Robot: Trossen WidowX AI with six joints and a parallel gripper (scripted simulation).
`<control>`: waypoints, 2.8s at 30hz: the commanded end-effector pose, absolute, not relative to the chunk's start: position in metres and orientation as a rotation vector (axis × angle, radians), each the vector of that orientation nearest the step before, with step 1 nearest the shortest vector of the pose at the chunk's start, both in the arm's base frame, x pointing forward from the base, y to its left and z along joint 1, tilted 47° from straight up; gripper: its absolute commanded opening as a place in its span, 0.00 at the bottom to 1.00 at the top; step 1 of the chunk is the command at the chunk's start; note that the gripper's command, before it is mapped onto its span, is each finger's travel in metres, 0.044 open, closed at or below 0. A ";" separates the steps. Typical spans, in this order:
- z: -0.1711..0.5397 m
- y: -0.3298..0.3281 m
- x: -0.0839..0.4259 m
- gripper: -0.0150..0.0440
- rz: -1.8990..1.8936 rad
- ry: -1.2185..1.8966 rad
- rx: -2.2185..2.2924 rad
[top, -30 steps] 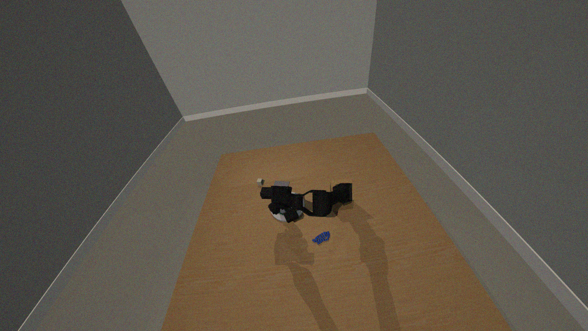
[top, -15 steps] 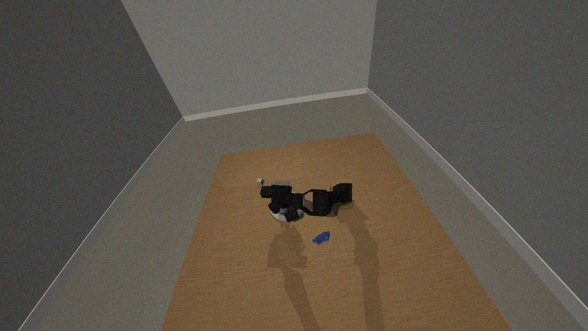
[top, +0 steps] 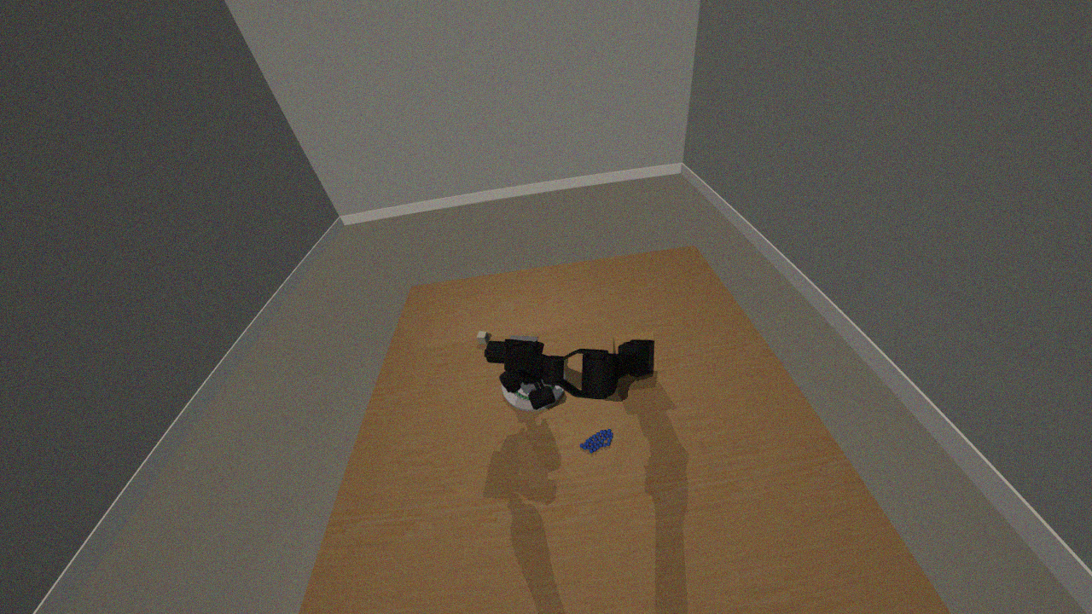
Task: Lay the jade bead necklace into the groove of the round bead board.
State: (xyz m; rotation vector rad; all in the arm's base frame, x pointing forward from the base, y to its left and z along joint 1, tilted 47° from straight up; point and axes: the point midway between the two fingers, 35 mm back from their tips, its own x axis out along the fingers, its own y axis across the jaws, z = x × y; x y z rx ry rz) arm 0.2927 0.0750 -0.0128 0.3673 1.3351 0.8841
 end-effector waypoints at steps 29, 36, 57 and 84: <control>-0.024 0.074 0.280 0.46 0.783 1.393 0.476; -0.029 0.080 0.279 0.46 0.783 1.394 0.478; -0.027 0.079 0.280 0.25 0.786 1.389 0.468; -0.024 0.074 0.279 0.25 0.783 1.394 0.477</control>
